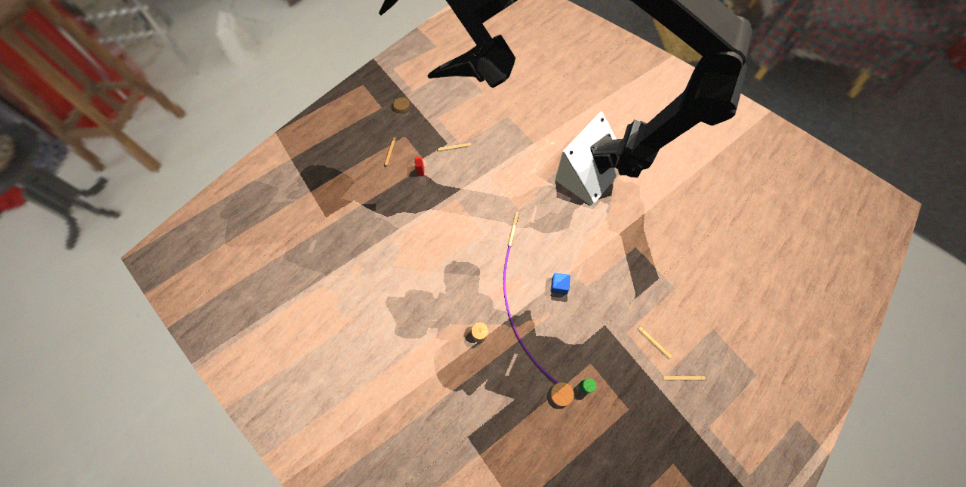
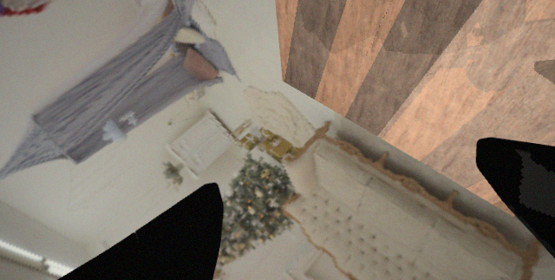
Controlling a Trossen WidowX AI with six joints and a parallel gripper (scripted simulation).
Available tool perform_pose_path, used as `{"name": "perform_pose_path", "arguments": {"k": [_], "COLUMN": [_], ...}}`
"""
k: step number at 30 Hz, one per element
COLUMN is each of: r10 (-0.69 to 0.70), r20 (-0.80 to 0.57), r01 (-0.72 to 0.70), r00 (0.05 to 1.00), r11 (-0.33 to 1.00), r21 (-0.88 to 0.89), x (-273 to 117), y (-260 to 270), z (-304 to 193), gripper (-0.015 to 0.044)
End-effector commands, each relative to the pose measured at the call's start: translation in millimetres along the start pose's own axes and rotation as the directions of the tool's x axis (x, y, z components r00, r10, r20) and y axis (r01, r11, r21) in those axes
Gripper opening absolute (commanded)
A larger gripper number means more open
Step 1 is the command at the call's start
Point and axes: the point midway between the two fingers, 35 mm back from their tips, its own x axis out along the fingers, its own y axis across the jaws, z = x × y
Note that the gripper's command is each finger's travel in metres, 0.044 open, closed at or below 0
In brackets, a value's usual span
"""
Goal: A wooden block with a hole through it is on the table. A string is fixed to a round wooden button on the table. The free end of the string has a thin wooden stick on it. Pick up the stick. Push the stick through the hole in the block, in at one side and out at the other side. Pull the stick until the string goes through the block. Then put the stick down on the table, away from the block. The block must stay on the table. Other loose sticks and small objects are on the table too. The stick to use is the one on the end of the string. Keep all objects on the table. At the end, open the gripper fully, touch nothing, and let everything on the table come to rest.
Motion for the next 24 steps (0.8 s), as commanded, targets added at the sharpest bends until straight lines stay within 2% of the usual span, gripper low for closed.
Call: {"name": "perform_pose_path", "arguments": {"k": [1,7,13,18,24], "r10": [-0.143,-0.231,-0.317,-0.386,-0.463], "r20": [-0.009,-0.001,0.014,0.033,0.062], "r01": [0.108,0.105,0.027,-0.092,-0.275], "r00": [0.990,0.973,0.948,0.922,0.884], "r11": [0.783,0.449,0.038,-0.299,-0.622], "r21": [-0.612,-0.887,-0.999,-0.950,-0.733], "x": [24,37,47,53,58], "y": [-63,-105,-149,-186,-231], "z": [-32,-47,-59,-65,-69], "gripper": [0.0440,0.0440,0.0440,0.0440,0.0440]}}
